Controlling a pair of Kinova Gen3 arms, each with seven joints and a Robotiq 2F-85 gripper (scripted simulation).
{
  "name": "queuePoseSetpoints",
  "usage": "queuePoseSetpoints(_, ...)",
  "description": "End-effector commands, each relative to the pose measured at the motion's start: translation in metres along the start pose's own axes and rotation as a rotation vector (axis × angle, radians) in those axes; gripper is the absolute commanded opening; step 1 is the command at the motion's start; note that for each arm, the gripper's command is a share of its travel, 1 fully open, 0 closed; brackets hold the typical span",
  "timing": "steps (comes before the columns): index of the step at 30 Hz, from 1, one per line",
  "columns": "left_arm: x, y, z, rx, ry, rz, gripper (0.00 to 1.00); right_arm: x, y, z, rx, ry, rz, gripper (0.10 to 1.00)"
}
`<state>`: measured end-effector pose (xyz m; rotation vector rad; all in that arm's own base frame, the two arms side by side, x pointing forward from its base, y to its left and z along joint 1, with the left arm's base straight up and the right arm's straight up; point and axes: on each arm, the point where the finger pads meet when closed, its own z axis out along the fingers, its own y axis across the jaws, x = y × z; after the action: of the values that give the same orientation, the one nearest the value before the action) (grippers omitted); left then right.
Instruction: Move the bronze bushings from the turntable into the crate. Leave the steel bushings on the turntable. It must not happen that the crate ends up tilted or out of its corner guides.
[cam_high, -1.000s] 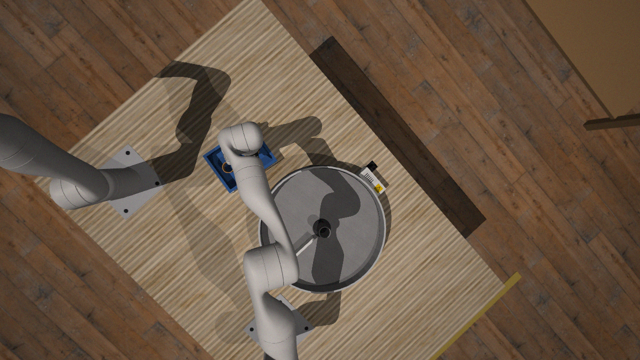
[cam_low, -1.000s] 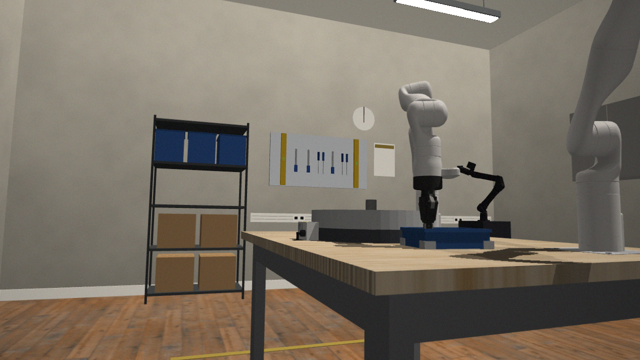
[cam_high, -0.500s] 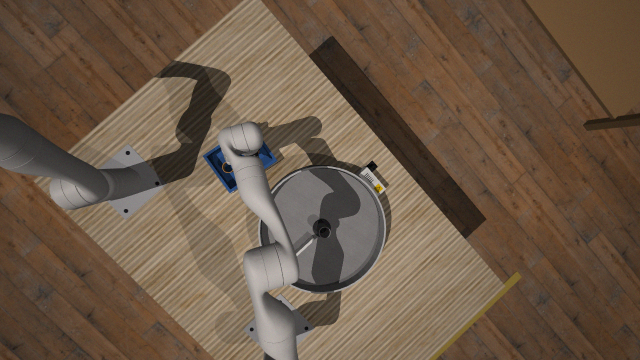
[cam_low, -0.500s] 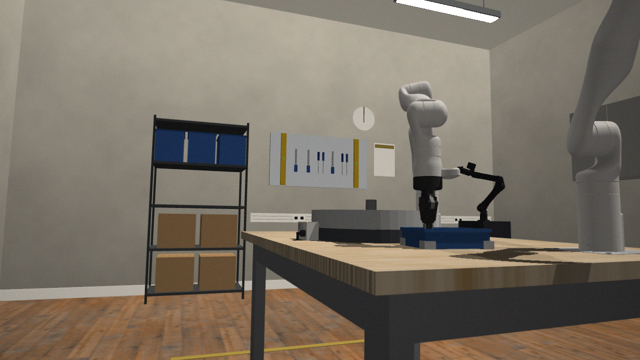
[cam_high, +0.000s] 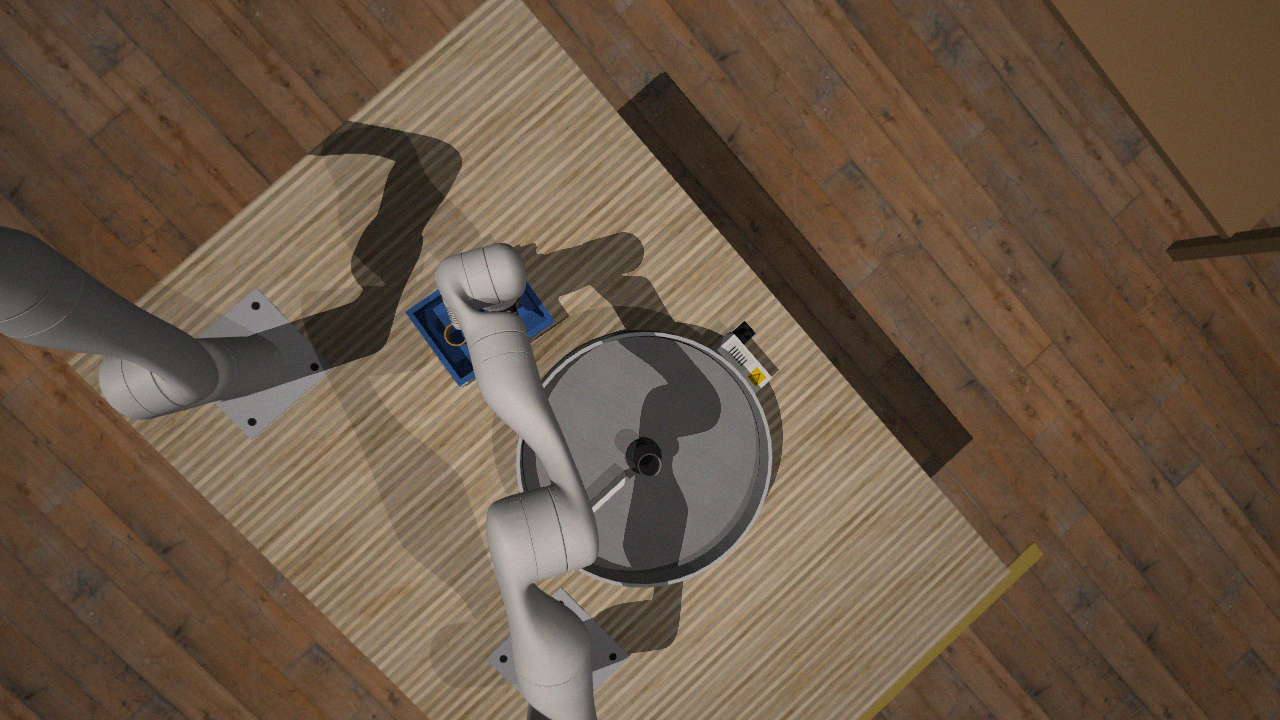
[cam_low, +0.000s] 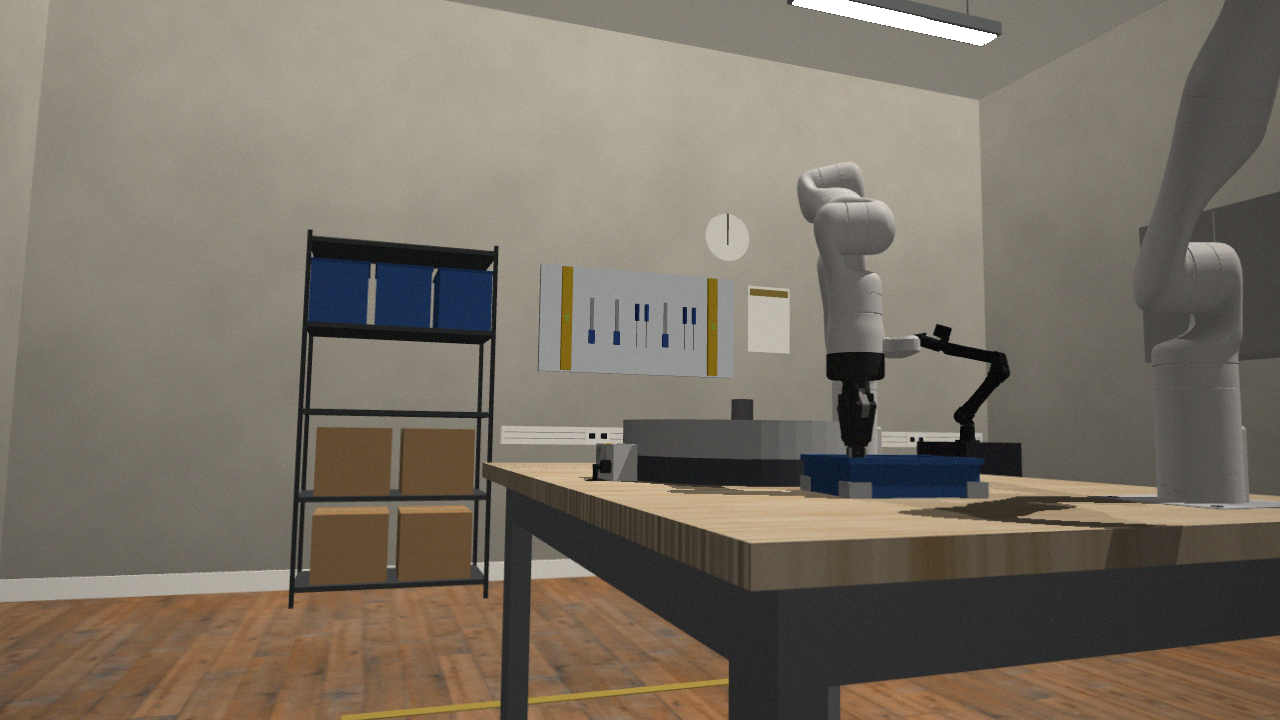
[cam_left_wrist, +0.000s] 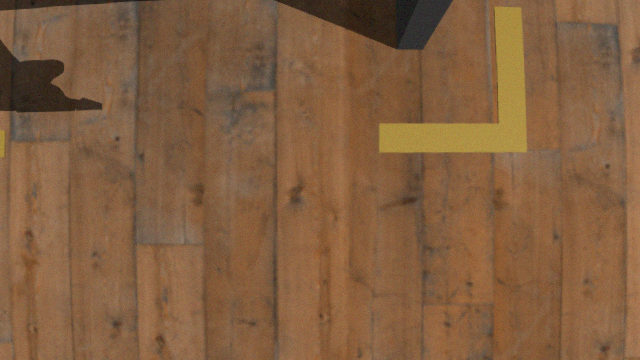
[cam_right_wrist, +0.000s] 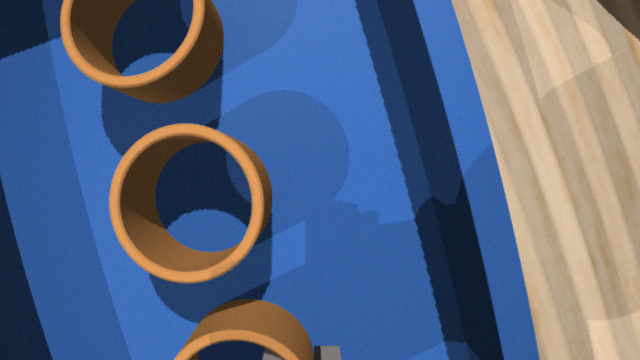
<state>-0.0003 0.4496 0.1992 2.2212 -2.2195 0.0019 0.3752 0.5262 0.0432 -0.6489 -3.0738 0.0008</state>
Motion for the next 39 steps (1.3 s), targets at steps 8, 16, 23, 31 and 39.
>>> queuePoseSetpoints(8,-0.0004,0.0001,-0.0008,0.000,-0.002,0.000,1.000,-0.0002,0.0008,-0.0017,-0.003,-0.001,0.000,0.099)
queuePoseSetpoints(16,-0.0004,0.0001,-0.0008,0.000,-0.002,0.000,1.000,-0.0002,0.0008,-0.0017,-0.003,-0.001,0.000,0.223)
queuePoseSetpoints(23,-0.0004,0.0001,-0.0008,0.000,-0.002,0.000,1.000,-0.0002,0.0008,-0.0017,-0.003,-0.001,0.000,0.223)
queuePoseSetpoints(31,-0.0004,0.0001,-0.0008,0.000,-0.002,0.000,1.000,-0.0002,0.0008,-0.0017,-0.003,-0.001,0.000,0.223)
queuePoseSetpoints(39,-0.0004,0.0001,-0.0008,0.000,-0.002,0.000,1.000,-0.0002,0.0008,-0.0017,-0.003,-0.001,0.000,0.223)
